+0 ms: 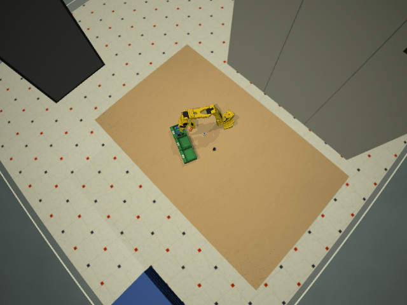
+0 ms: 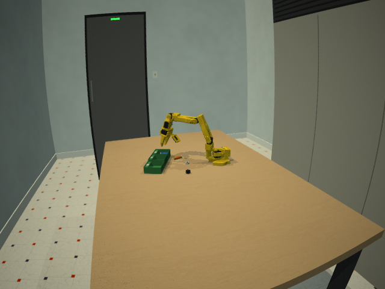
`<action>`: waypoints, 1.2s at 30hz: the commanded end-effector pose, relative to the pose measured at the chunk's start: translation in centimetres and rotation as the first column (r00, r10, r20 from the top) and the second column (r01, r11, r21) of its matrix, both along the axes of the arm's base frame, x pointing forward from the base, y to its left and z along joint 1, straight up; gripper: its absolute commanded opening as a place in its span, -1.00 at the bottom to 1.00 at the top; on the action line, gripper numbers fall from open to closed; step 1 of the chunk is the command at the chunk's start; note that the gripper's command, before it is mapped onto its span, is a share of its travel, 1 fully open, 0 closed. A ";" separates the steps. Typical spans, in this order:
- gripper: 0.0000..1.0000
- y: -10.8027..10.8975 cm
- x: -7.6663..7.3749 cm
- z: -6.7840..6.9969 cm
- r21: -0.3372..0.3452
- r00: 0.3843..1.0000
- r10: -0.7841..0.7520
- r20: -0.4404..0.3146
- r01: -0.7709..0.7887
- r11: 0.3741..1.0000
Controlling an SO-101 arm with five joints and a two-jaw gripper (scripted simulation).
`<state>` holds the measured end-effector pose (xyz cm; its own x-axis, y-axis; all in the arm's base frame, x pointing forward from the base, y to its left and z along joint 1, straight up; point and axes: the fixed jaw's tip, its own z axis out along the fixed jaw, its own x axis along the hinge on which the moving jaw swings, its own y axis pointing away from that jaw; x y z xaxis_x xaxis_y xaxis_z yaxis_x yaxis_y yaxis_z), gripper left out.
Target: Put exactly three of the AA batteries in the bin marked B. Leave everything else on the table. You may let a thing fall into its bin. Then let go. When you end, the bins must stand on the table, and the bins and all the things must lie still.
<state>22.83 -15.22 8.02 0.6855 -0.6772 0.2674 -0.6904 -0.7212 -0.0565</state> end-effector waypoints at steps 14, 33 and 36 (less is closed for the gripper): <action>-0.68 2.6 -0.2 2.2 0.093 0.949 -0.303 0.084 0.295 0.951; -0.68 6.6 -1.4 3.3 0.287 0.673 -0.738 0.046 0.699 0.655; -0.68 7.3 -1.7 3.5 0.318 0.596 -0.802 0.025 0.756 0.572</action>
